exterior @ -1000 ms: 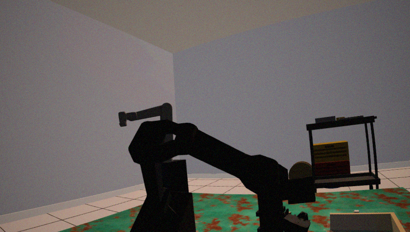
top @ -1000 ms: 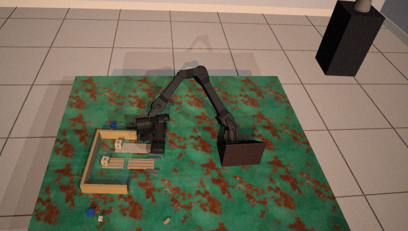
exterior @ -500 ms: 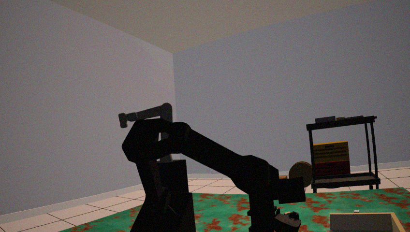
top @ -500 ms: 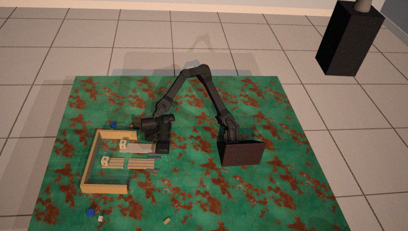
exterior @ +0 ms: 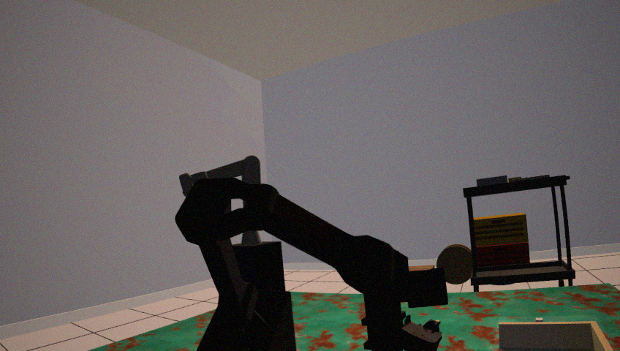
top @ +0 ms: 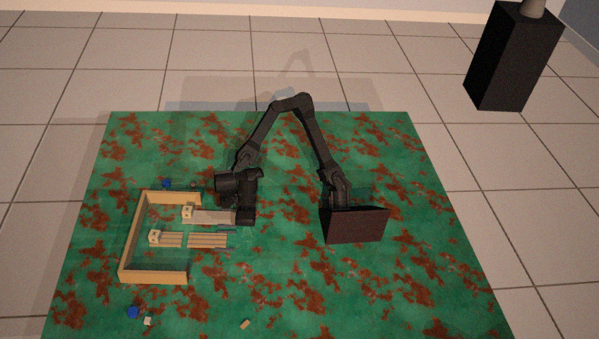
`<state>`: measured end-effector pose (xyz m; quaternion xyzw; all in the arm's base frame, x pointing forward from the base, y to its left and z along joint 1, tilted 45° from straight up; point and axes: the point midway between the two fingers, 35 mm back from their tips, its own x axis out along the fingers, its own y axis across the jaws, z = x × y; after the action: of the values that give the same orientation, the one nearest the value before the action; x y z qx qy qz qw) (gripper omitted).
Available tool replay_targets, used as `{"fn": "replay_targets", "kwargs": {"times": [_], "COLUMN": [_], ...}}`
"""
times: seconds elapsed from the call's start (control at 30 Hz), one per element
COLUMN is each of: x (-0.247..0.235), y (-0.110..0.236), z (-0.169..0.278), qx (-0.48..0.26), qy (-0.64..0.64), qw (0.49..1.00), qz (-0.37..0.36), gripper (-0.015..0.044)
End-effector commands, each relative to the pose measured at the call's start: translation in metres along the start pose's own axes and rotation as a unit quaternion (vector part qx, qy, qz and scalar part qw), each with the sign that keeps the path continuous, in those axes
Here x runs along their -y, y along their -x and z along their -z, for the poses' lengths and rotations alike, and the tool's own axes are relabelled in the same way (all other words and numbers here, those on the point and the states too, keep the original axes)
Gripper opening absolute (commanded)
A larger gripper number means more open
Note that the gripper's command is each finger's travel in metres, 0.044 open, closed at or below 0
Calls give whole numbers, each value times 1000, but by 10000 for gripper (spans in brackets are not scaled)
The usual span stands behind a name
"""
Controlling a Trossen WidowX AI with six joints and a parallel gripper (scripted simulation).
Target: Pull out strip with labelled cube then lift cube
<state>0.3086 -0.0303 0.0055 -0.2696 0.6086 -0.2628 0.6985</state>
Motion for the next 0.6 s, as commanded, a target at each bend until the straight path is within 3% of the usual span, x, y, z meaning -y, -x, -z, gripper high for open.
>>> {"fn": "replay_targets", "kwargs": {"times": [0.0,0.57], "x": [1,0], "y": [-5,-4], "z": [14,40], "qx": [-12,-13], "qy": [3,3], "qw": [1000,1000], "qz": [0,0], "gripper": [0,0]}}
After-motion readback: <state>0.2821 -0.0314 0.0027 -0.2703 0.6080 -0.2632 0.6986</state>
